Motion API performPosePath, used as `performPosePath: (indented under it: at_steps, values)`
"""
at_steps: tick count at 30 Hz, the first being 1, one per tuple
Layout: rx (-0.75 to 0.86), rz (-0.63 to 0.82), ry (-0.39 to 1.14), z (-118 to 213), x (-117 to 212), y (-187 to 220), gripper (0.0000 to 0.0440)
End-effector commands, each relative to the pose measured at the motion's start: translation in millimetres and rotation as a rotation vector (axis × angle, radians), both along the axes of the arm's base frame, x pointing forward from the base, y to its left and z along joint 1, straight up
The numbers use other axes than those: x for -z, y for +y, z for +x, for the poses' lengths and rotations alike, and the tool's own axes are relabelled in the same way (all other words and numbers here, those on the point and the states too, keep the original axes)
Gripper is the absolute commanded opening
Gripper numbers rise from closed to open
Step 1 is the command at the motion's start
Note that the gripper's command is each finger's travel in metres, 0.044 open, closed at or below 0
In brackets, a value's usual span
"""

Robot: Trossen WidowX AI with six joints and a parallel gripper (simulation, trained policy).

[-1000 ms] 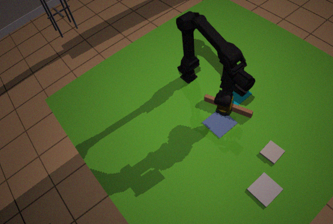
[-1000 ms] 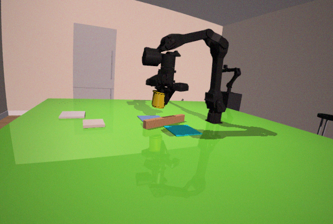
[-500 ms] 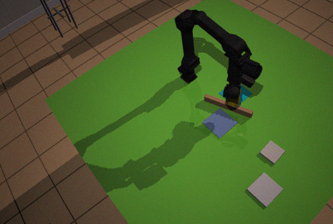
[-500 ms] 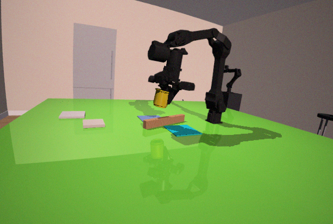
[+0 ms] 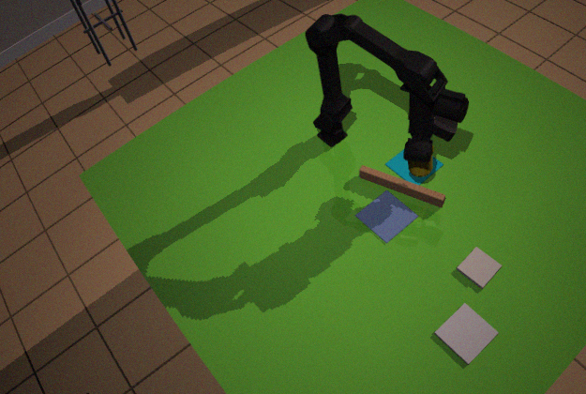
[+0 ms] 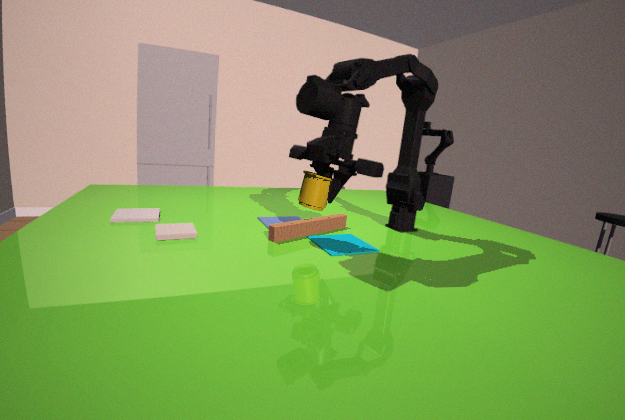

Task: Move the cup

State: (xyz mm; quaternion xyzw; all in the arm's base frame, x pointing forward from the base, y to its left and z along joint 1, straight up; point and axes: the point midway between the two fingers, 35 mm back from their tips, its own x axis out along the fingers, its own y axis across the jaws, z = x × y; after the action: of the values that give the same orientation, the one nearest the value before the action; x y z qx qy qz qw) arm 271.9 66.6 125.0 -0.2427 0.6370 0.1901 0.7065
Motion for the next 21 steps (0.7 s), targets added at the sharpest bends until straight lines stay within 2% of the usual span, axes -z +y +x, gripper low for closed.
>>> performPosePath:
  at_steps: [1, 21]
  values:
    - [-0.009, -0.001, -0.005, -5.4, 4.8, 8.5, 0.0000]
    - [-0.028, 0.010, -0.030, -31.2, 37.4, 41.2, 0.0010]
